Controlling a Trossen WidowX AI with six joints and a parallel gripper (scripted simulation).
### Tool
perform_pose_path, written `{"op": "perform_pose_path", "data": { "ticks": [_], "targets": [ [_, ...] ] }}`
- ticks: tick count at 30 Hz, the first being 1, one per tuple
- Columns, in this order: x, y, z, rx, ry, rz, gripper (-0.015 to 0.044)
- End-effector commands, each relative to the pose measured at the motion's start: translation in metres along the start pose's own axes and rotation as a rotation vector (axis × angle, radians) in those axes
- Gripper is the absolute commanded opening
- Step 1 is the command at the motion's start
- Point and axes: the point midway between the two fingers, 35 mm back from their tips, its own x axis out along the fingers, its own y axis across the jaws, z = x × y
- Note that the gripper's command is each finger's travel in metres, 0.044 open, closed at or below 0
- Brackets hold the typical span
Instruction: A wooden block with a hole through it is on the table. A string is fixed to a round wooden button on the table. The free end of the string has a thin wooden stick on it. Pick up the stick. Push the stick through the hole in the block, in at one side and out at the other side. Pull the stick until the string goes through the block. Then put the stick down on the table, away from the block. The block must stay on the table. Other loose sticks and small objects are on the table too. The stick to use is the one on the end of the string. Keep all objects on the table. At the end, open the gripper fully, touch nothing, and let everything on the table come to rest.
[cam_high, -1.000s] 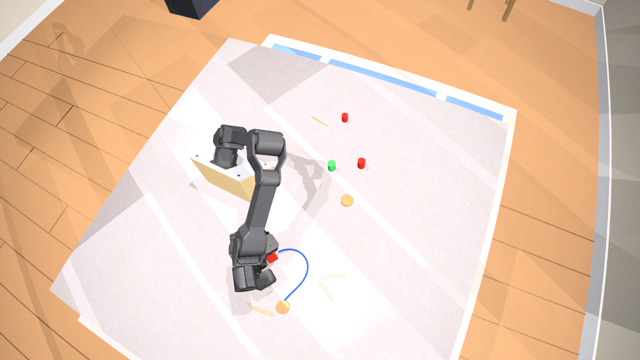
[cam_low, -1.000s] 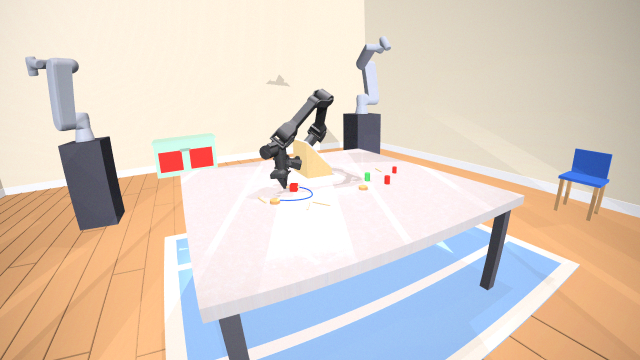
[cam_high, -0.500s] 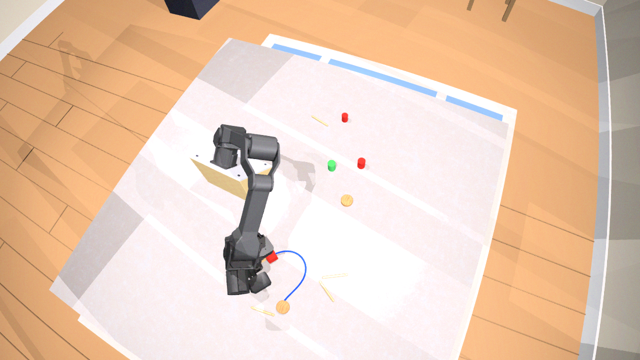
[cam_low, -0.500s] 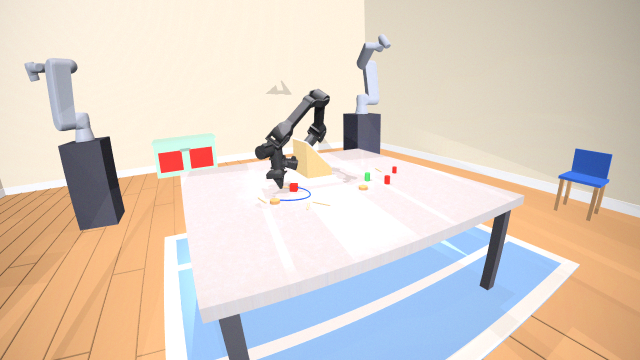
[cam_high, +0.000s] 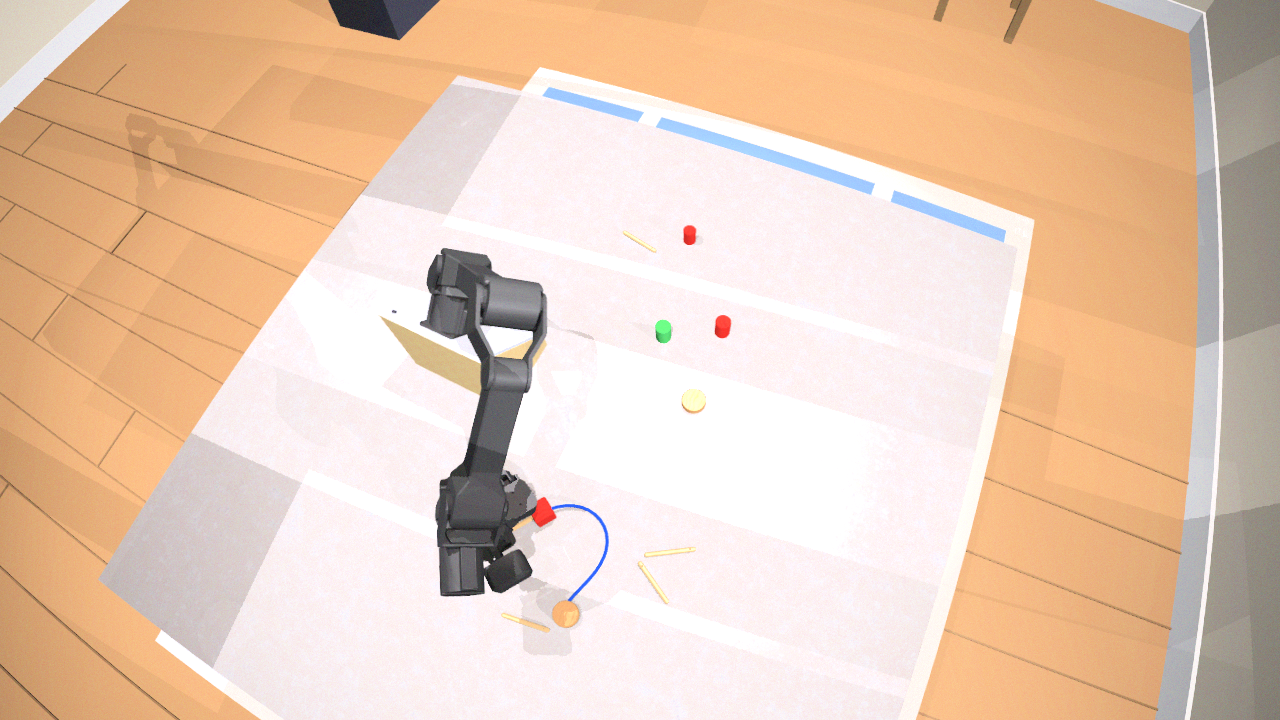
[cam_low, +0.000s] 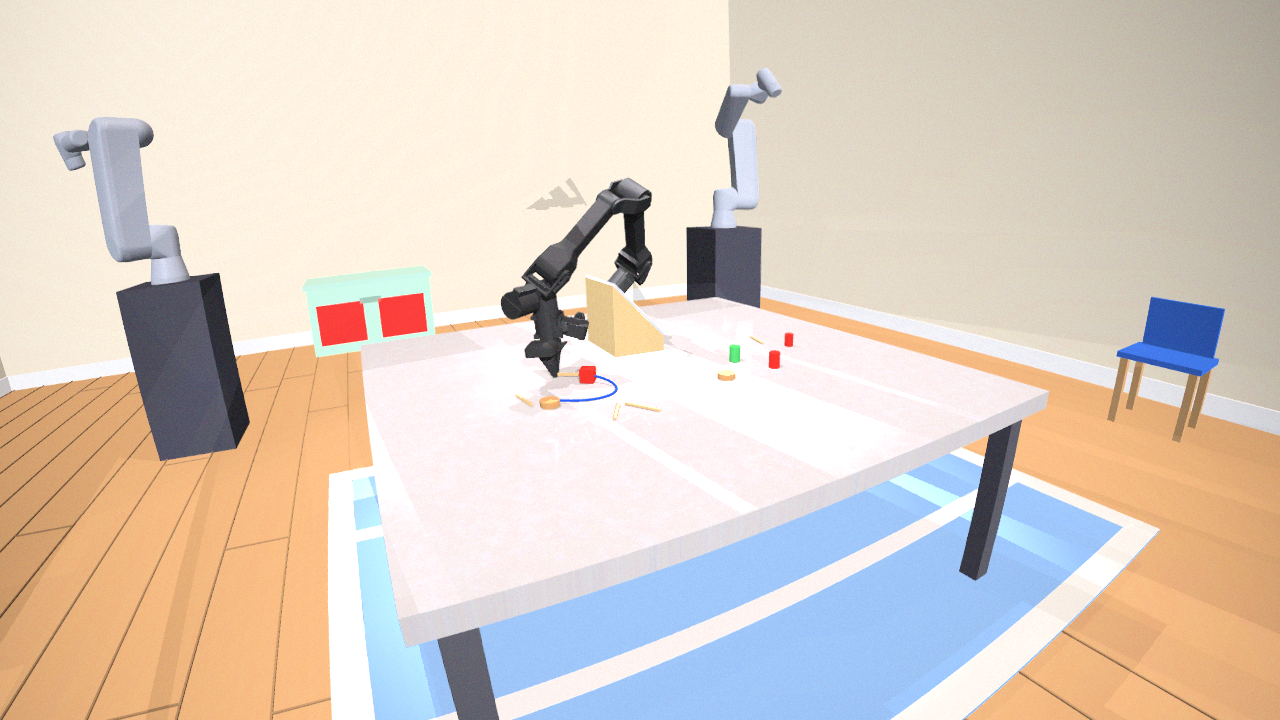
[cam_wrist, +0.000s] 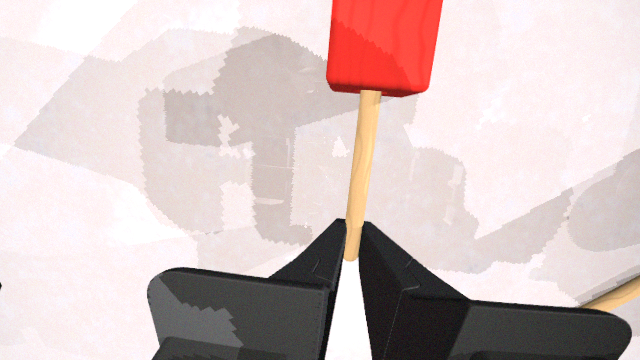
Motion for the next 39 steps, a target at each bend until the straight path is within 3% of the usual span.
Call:
{"op": "perform_pose_path", "data": {
  "ticks": [1,39],
  "targets": [
    [0.0,-0.001,-0.006,0.0,0.002,0.0,0.0],
    [-0.006,0.001,-0.046,0.003,0.006,0.0,0.0]
  ]
}}
